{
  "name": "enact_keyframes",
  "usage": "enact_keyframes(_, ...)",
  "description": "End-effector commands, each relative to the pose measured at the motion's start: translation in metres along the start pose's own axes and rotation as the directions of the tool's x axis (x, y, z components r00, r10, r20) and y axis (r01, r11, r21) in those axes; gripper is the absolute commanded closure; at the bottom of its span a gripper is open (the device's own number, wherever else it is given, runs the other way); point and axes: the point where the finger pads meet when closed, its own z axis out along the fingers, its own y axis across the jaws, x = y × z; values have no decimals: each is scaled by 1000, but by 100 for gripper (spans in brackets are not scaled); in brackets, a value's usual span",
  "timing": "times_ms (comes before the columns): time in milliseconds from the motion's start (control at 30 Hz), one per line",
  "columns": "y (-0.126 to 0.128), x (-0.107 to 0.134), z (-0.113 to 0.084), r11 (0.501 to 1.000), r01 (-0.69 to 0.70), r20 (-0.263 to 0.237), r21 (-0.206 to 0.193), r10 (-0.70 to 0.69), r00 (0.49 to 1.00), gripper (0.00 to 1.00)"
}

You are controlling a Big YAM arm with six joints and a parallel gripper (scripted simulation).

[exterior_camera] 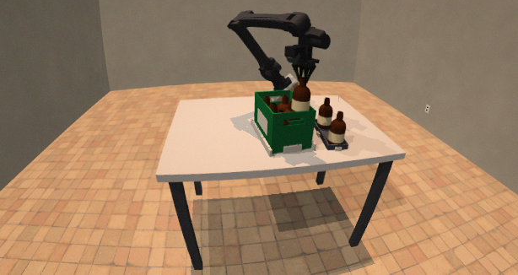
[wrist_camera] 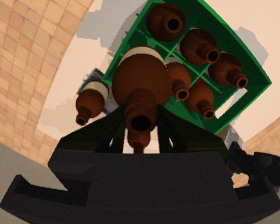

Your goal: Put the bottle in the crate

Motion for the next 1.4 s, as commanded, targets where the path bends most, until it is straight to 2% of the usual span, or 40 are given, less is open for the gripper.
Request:
enact_keyframes(0,-2,-5,0,1000,-6,4,-16,6,1000,100)
enact_keyframes(300,-4,-8,7,1000,-12,3,-17,12,1000,100)
enact_keyframes(333,1,1,-1,1000,7,13,-31,-7,1000,100)
enact_keyframes(467,-5,-9,12,1000,-16,2,-17,16,1000,100)
enact_keyframes(667,-2,-4,14,1000,-5,8,-26,6,1000,100)
enact_keyframes(800,-5,-9,24,1000,-17,3,-18,17,1000,100)
enact_keyframes(867,-5,-9,24,1000,-17,3,-18,17,1000,100)
enact_keyframes(900,0,-3,16,999,-2,13,-33,2,1000,100)
enact_keyframes(1067,-3,-7,29,1000,-13,4,-18,13,1000,100)
enact_keyframes(1367,-2,-5,33,1000,-8,6,-20,9,1000,100)
